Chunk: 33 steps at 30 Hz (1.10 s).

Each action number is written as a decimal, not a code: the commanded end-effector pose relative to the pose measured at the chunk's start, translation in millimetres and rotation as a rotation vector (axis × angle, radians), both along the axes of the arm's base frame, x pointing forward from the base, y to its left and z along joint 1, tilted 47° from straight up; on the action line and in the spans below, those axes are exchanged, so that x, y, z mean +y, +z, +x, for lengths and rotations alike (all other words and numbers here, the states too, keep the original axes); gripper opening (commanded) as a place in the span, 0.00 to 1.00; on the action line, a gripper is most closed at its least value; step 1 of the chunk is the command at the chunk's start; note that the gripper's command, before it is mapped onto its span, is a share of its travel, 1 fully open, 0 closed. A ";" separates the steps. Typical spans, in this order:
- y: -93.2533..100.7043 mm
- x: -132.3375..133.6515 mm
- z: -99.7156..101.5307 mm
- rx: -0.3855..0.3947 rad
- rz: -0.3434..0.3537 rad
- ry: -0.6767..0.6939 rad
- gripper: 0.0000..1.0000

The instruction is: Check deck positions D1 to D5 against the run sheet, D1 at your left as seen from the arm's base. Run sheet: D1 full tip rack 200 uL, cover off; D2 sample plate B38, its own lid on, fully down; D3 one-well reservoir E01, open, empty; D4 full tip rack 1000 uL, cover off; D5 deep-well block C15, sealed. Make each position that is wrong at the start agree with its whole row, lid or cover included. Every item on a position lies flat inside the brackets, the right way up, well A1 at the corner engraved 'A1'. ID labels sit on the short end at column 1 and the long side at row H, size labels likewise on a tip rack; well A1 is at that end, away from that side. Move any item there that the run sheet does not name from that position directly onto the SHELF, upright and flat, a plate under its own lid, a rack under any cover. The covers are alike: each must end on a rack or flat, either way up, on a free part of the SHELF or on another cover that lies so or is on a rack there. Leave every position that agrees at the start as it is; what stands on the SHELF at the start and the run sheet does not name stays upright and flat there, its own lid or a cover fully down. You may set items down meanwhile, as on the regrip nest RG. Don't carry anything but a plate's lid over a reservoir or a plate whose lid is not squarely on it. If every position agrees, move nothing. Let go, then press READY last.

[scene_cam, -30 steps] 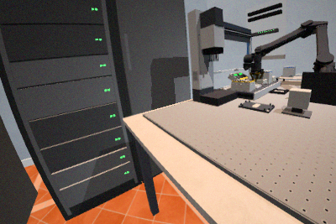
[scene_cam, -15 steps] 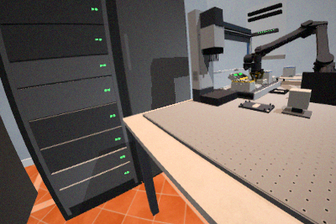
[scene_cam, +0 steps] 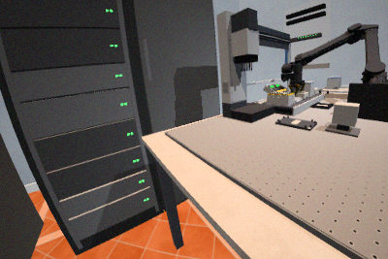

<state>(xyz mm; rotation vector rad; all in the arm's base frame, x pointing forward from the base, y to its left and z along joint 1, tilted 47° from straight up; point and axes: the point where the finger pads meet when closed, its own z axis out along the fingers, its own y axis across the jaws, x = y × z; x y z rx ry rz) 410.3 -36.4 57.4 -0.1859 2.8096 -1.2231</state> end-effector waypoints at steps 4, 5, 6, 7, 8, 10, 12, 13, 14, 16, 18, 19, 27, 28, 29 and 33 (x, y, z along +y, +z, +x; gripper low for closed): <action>-0.3 1.1 5.9 -0.013 0.001 0.011 0.00; -1.9 -0.8 4.3 -0.008 0.000 0.008 0.00; -2.9 -2.6 3.7 -0.006 -0.001 0.005 0.00; -2.9 -4.1 4.5 -0.007 -0.001 0.001 0.00; -2.4 -4.2 6.4 -0.010 0.000 0.001 0.00; -2.7 -2.2 7.2 -0.011 0.000 0.006 0.00; -4.7 -1.2 5.0 -0.006 -0.001 0.011 0.00; -5.2 -2.9 4.5 -0.005 -0.001 0.008 0.00; -5.3 -4.5 4.7 -0.006 -0.001 0.004 0.00; -4.7 -5.4 6.4 -0.009 0.000 0.002 0.00; -5.2 -5.0 6.0 -0.008 0.000 0.004 0.00; -5.2 -5.0 6.0 -0.008 0.000 0.004 0.00; 3.3 1.6 11.0 -0.032 0.006 0.011 0.00; 3.3 1.6 11.0 -0.032 0.006 0.011 0.00; 3.3 1.6 11.0 -0.032 0.006 0.011 0.00; 3.3 1.6 11.0 -0.032 0.006 0.011 1.00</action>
